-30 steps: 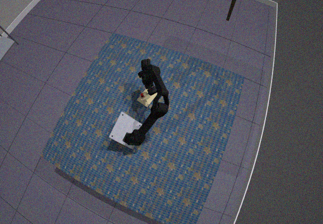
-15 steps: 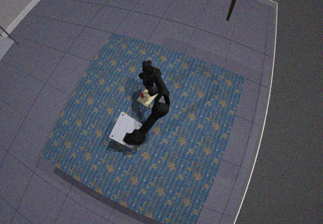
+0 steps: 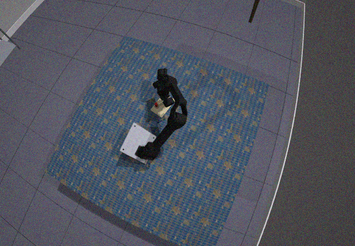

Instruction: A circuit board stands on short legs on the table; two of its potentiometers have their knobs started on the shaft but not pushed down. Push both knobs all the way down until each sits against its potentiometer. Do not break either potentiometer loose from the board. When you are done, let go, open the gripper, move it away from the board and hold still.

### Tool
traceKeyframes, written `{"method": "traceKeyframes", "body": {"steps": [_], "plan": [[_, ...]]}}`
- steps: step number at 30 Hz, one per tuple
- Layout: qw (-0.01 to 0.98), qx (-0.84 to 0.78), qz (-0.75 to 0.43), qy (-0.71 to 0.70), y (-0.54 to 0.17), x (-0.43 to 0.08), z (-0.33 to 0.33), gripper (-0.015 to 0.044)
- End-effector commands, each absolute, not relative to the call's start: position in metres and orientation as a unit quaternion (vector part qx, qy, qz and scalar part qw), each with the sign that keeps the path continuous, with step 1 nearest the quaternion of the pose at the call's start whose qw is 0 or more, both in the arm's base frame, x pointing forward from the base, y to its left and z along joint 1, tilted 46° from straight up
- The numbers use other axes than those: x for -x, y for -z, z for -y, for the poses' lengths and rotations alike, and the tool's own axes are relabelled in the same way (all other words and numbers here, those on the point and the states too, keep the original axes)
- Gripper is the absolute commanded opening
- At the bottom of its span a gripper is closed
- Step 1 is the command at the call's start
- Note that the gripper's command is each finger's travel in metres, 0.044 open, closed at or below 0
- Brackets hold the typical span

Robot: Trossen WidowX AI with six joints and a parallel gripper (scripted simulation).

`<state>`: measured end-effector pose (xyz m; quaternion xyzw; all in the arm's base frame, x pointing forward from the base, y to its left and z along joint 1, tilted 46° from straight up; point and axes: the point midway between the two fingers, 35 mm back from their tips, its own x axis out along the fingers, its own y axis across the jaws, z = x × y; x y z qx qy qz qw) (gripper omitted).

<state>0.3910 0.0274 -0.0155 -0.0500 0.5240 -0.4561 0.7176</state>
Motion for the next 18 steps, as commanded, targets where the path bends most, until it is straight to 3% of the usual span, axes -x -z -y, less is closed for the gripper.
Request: {"method": "traceKeyframes", "body": {"steps": [1, 18], "plan": [[0.719, 0.053, -0.523, 0.455, 0.0155, -0.3914, -0.0278, 0.0000], [0.719, 0.053, -0.523, 0.455, 0.0187, -0.3916, -0.0246, 0.0000]]}}
